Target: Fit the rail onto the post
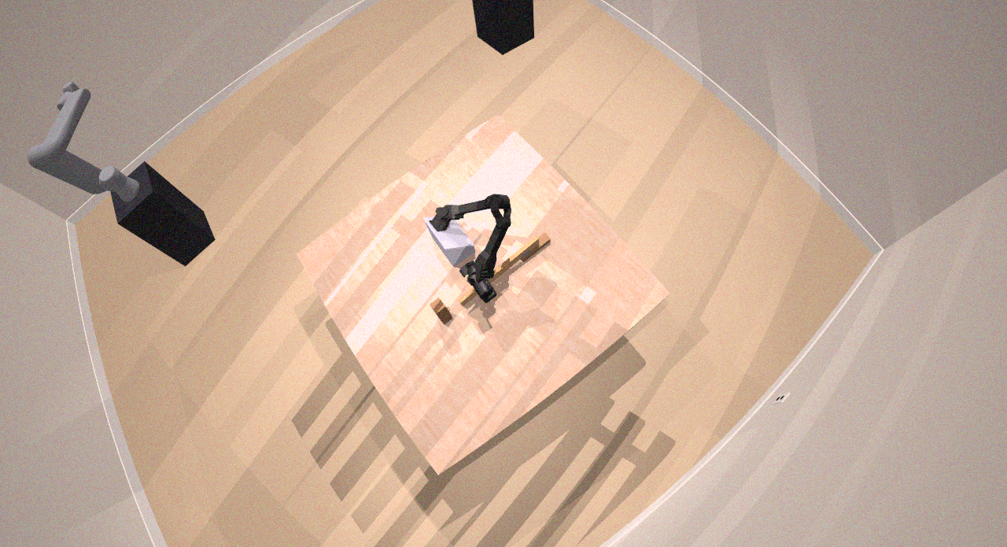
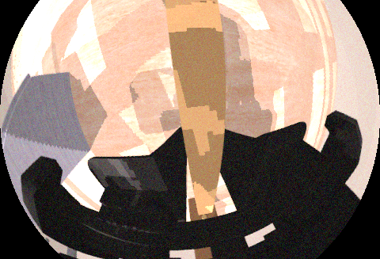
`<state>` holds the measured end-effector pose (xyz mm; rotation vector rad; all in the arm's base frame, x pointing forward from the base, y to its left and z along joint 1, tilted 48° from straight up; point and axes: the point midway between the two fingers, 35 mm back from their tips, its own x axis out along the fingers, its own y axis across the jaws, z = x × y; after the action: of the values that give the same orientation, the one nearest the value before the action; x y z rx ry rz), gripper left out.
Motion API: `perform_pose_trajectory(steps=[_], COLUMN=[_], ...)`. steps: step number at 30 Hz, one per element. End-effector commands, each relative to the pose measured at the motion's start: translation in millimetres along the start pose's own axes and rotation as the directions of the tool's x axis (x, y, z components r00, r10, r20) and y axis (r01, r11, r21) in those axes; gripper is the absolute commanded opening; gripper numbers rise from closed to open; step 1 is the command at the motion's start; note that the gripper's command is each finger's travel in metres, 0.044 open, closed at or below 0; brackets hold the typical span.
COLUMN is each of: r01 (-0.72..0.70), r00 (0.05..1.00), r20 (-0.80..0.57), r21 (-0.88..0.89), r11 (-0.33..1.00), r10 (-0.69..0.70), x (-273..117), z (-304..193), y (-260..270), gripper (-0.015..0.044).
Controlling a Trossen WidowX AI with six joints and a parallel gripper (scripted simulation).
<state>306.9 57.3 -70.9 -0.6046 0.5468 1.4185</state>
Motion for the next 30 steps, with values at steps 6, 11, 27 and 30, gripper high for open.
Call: perform_pose_trajectory(steps=[6,11,27,30], r01=[-0.001,-0.001,-0.001,-0.001], r00=[1.000,1.000,1.000,1.000], r20=[0.005,0.005,0.005,0.005], r21=[0.003,0.003,0.002,0.002], r11=[1.000,1.000,1.000,1.000], r10=[0.001,0.001,0.001,0.001], x=[0.7,-0.6,-8.8,-10.3], z=[0.6,-0.1,-0.3,-0.3], y=[0.4,0.1,-1.8,-2.6], gripper=[0.0000,0.0000,0.0000,0.0000])
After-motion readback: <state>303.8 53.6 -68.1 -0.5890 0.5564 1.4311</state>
